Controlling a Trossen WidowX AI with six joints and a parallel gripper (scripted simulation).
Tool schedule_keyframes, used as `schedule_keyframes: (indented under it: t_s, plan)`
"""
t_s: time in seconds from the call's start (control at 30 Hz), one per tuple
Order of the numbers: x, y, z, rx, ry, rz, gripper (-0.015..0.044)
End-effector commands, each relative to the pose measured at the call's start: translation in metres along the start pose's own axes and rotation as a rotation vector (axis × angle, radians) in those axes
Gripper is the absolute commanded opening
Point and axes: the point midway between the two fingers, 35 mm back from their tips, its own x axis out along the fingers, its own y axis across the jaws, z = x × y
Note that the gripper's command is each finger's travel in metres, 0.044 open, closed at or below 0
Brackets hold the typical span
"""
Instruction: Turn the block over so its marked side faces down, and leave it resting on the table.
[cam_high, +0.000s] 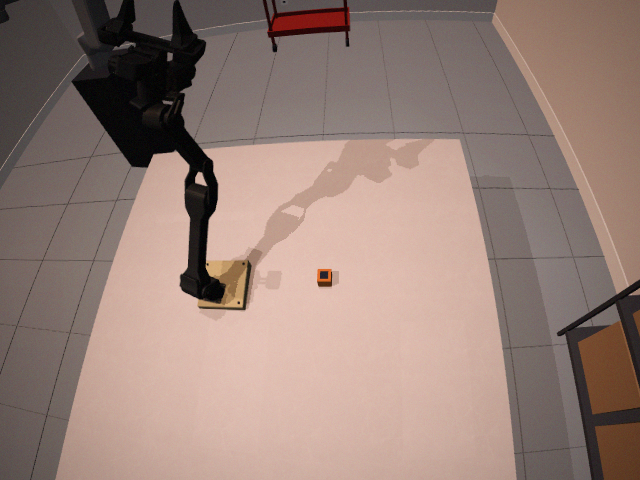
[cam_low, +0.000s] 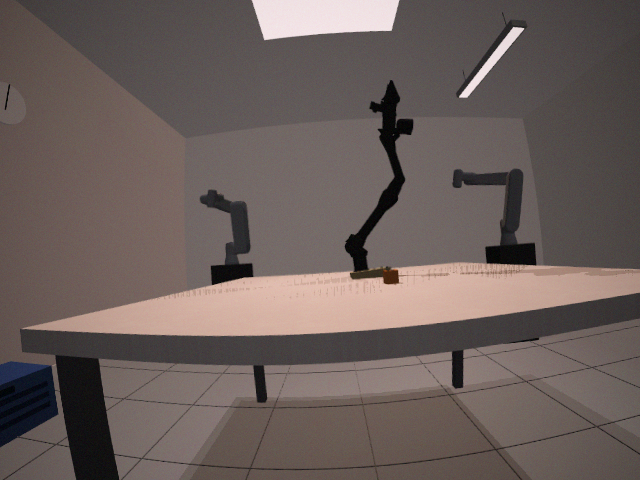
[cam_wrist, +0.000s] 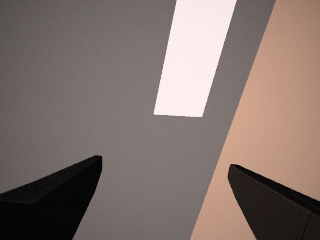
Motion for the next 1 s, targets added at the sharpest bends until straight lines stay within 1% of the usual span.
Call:
schedule_keyframes:
  t_s: [0.0, 0.03, 0.2, 0.33, 0.5, 0.6, 0.73, 0.97]
  plan:
    - [0.0, 0.002, 0.002, 0.013, -0.004, 0.004, 0.0426]
    - [-0.001, 0.008, 0.008, 0.052, -0.016, 0.016, 0.044]
    - [-0.012, 0.054, 0.074, 0.412, -0.123, 0.127, 0.044]
    - [-0.021, 0.068, 0.114, 0.629, -0.192, 0.179, 0.044]
    - [-0.038, 0.077, 0.189, 1.0, -0.311, 0.278, 0.044]
    - [-0.05, 0.072, 0.236, 1.224, -0.385, 0.348, 0.044]
    - [-0.066, 0.051, 0.294, 1.509, -0.492, 0.446, 0.044]
    - [-0.096, -0.017, 0.377, 1.97, -0.713, 0.635, 0.044]
